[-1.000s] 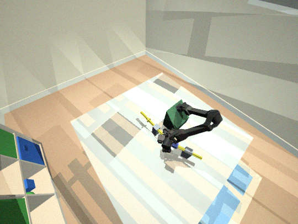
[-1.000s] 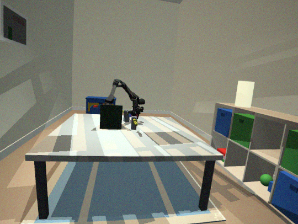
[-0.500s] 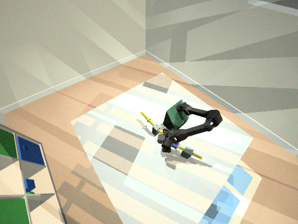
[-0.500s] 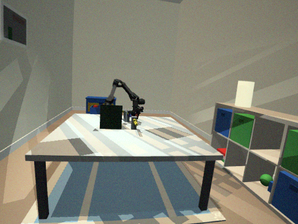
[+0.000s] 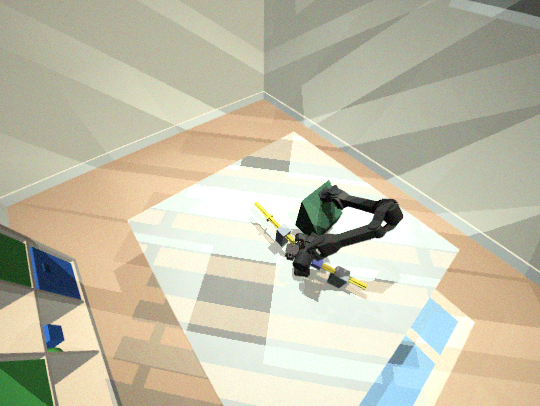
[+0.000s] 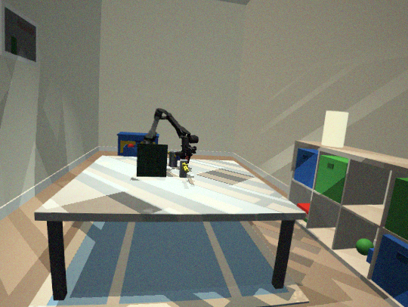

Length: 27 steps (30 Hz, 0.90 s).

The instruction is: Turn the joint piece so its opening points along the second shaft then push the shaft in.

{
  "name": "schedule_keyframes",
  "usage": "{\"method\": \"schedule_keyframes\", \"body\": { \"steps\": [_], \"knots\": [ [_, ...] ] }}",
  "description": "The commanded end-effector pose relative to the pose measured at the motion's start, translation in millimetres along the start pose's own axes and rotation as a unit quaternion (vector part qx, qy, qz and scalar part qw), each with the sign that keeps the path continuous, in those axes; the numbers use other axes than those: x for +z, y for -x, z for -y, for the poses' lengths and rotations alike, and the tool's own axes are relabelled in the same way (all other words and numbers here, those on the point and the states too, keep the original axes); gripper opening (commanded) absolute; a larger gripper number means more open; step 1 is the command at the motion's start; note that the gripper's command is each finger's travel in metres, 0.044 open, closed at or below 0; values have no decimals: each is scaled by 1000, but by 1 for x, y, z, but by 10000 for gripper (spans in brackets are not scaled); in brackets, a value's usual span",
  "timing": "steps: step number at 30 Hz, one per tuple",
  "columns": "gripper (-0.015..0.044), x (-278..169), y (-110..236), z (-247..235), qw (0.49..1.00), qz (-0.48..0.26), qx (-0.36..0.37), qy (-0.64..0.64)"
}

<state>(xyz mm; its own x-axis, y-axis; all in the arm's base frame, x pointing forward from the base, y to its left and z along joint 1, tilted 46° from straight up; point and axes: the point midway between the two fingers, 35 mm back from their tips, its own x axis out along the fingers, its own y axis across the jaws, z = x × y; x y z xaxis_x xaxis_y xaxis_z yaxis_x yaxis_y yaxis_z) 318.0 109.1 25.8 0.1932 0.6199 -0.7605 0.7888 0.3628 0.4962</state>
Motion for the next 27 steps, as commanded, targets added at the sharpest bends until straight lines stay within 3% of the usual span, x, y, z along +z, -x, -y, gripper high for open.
{"method": "schedule_keyframes", "body": {
  "steps": [1,6,27],
  "knots": [
    [121,0,0,0,1000,0,0,0],
    [0,0,0,0,1000,0,0,0],
    [0,-2,-2,13,991,-20,-17,-134]
  ]
}}
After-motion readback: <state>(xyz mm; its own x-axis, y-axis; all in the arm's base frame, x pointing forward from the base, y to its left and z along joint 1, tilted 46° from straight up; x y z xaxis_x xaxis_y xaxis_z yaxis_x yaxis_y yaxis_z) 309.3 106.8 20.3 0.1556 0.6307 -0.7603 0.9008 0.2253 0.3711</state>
